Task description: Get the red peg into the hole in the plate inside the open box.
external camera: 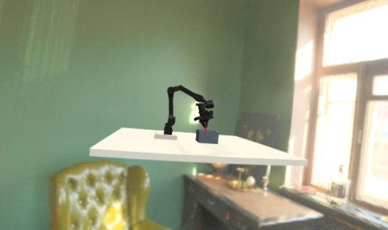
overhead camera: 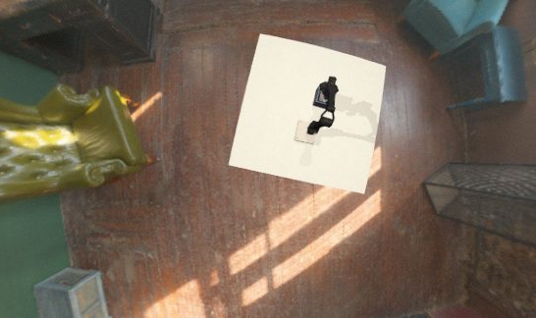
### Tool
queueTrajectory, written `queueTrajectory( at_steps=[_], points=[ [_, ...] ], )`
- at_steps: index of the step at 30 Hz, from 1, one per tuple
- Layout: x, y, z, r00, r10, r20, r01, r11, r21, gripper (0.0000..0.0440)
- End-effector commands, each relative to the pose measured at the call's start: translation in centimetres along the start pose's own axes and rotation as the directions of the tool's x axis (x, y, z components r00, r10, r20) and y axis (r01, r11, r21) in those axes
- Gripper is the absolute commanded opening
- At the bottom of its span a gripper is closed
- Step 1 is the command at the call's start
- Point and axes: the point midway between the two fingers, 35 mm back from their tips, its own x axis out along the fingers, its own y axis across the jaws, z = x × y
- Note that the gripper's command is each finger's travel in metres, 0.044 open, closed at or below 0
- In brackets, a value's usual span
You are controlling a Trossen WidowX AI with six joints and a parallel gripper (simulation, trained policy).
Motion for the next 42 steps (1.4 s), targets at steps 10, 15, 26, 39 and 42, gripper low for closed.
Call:
queueTrajectory(
  at_steps=[10, 15, 26, 39, 42],
  points=[
    [3.3, -0.2, 0.7, 0.998, -0.039, -0.055, 0.039, 0.999, 0.005, 0.0009],
    [4.6, -0.4, 0.8, 0.995, -0.064, -0.072, 0.063, 0.998, -0.019, 0.0104],
    [5.3, 0.6, 2.5, 0.992, -0.094, -0.080, 0.088, 0.994, -0.072, 0.0145],
    [5.8, 1.7, 4.9, 0.988, -0.110, -0.105, 0.099, 0.989, -0.109, 0.0120],
    [6.0, 1.8, 5.4, 0.987, -0.117, -0.113, 0.104, 0.988, -0.114, 0.0113]
  ],
)
